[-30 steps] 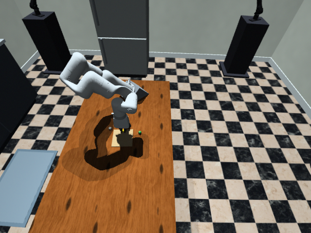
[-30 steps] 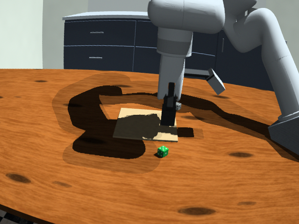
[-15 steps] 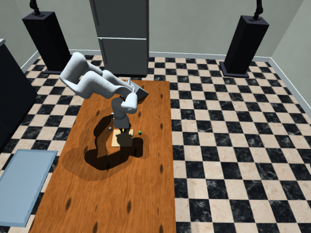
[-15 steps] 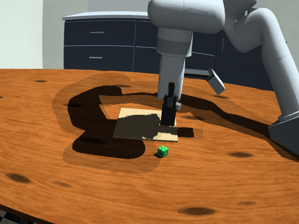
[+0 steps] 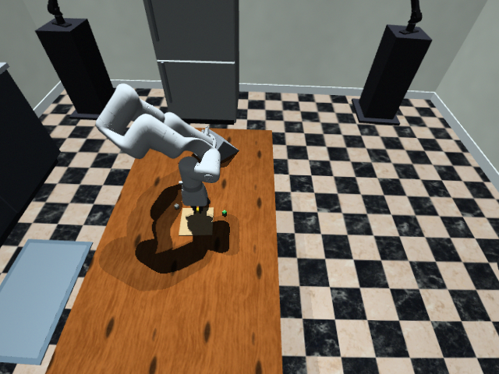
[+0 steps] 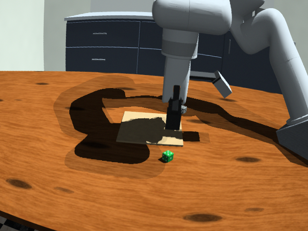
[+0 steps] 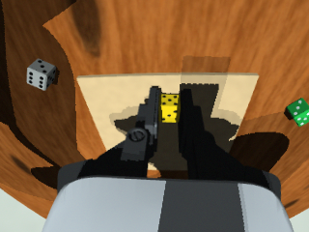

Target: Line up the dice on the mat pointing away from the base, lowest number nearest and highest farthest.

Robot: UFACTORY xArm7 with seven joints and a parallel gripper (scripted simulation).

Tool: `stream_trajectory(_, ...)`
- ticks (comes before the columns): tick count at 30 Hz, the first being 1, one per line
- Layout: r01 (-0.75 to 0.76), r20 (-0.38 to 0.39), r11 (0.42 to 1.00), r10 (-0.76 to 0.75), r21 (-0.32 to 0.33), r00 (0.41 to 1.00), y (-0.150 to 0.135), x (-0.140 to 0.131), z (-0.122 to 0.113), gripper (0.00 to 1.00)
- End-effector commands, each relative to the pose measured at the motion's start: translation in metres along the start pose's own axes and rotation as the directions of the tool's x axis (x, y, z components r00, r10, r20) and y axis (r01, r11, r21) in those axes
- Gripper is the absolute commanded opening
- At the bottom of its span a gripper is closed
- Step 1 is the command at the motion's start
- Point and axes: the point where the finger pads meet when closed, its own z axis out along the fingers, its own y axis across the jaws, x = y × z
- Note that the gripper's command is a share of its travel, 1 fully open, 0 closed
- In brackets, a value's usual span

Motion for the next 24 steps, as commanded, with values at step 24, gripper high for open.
stream_trajectory(24, 0.0, 0.002, 1.0, 0.0, -0.002, 1.0, 0.0008, -0.0007, 0.0028, 0.11)
